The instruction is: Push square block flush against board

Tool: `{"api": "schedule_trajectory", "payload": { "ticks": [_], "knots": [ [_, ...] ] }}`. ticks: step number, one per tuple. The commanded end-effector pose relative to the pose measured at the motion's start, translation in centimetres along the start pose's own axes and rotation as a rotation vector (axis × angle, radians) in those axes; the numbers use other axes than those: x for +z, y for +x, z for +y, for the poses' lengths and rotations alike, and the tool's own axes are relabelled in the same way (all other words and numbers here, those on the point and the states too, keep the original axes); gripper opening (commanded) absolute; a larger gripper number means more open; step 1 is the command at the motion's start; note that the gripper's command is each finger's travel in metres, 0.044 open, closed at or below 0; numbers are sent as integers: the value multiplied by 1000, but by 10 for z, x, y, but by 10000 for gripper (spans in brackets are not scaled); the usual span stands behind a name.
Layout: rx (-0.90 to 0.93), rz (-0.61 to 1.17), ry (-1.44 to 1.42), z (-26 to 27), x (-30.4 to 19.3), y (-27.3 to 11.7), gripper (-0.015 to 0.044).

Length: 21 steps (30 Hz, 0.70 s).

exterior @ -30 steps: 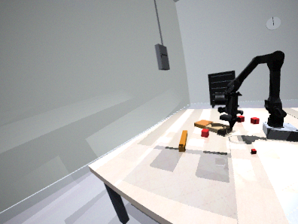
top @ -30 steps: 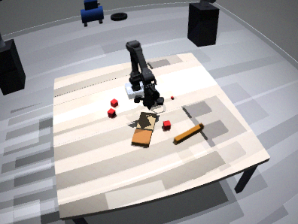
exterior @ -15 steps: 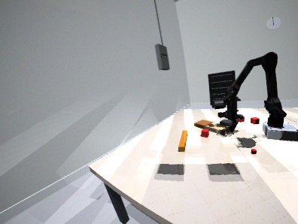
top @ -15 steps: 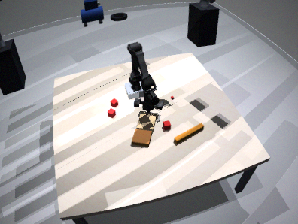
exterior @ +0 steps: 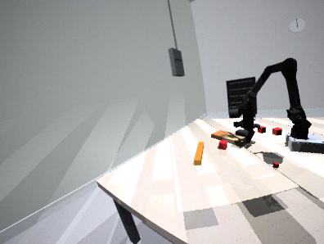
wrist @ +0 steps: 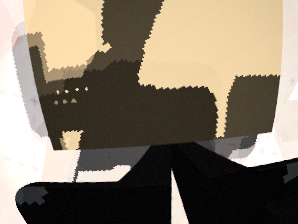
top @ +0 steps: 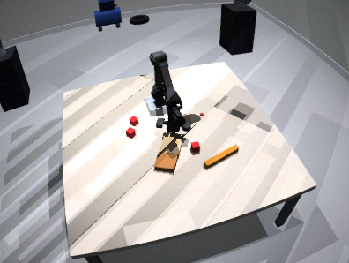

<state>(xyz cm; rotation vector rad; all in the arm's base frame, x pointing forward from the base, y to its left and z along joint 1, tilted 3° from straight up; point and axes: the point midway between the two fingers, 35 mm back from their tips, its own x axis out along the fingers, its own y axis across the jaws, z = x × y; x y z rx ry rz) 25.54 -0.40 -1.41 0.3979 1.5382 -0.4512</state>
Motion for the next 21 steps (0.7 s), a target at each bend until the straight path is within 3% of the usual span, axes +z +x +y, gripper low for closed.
{"api": "schedule_trajectory", "payload": {
  "ticks": [1, 21],
  "knots": [
    [-1, -10, 0, 0, 10, 0, 0],
    [0, -7, 0, 2, -19, 0, 0]
  ]
}}
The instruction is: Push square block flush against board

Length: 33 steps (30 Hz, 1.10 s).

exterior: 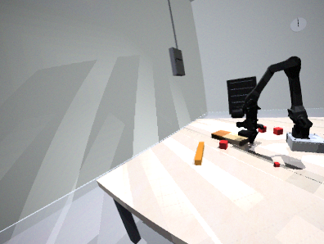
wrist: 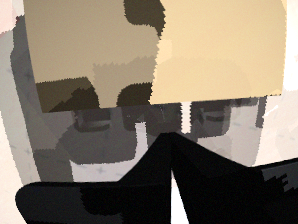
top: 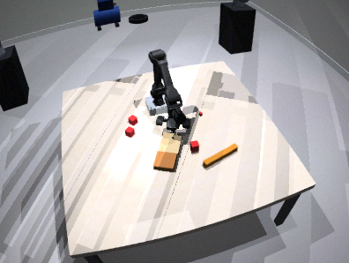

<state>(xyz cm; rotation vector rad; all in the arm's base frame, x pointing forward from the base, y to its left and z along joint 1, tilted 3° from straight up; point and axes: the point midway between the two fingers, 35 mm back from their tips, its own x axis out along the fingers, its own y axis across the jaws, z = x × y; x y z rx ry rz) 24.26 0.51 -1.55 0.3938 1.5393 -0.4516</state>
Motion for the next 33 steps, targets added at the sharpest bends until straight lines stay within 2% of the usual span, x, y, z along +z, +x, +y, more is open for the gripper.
{"api": "schedule_trajectory", "payload": {
  "ticks": [1, 14, 16, 19, 24, 33],
  "knots": [
    [3, -7, 3, 0, -5, -1, 0],
    [2, -5, 3, -1, -27, 1, 0],
    [-1, -1, 1, 0, -22, -11, 0],
    [2, -5, 2, -1, -23, -51, 0],
    [3, -5, 3, -1, -24, -55, 0],
    [7, -17, -262, 13, -2, -58, 0]
  ]
}}
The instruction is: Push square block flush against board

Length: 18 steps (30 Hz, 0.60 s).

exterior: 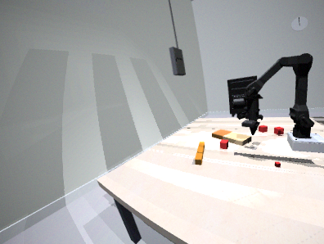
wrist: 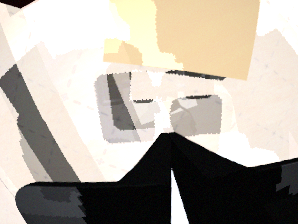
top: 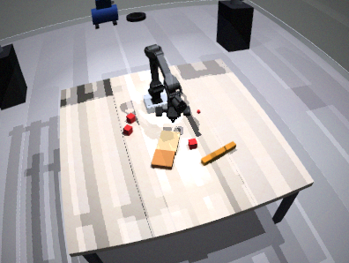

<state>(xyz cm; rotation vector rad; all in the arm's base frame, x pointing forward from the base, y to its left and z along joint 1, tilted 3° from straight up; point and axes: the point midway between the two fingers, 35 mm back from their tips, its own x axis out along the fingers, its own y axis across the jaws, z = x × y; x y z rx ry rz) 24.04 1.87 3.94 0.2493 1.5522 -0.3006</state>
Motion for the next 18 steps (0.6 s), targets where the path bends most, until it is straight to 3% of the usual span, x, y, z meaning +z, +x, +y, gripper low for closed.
{"api": "schedule_trajectory", "payload": {
  "ticks": [1, 18],
  "knots": [
    [1, -3, -109, 4, 11, -3, 0],
    [0, -4, -700, 24, 59, -9, 0]
  ]
}}
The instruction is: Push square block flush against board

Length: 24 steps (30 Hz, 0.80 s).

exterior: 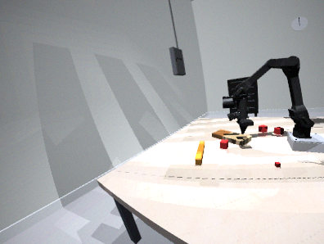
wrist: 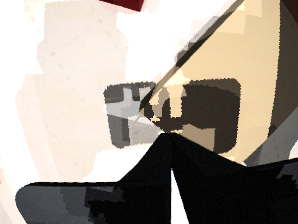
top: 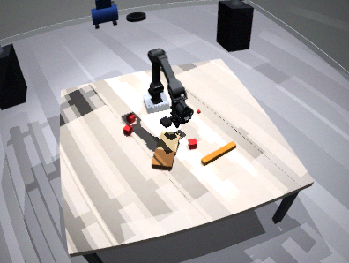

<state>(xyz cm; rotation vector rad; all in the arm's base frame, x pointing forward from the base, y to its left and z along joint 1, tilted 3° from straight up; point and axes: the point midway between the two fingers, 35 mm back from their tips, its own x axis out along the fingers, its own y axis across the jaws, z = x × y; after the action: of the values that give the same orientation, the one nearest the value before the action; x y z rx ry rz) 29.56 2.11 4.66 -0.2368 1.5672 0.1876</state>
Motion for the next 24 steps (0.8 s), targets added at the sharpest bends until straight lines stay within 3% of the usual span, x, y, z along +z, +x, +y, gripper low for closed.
{"api": "schedule_trajectory", "payload": {
  "ticks": [1, 24],
  "knots": [
    [-1, -2, -114, -3, 11, -1, 0],
    [-2, -2, -879, -19, 72, 5, 0]
  ]
}}
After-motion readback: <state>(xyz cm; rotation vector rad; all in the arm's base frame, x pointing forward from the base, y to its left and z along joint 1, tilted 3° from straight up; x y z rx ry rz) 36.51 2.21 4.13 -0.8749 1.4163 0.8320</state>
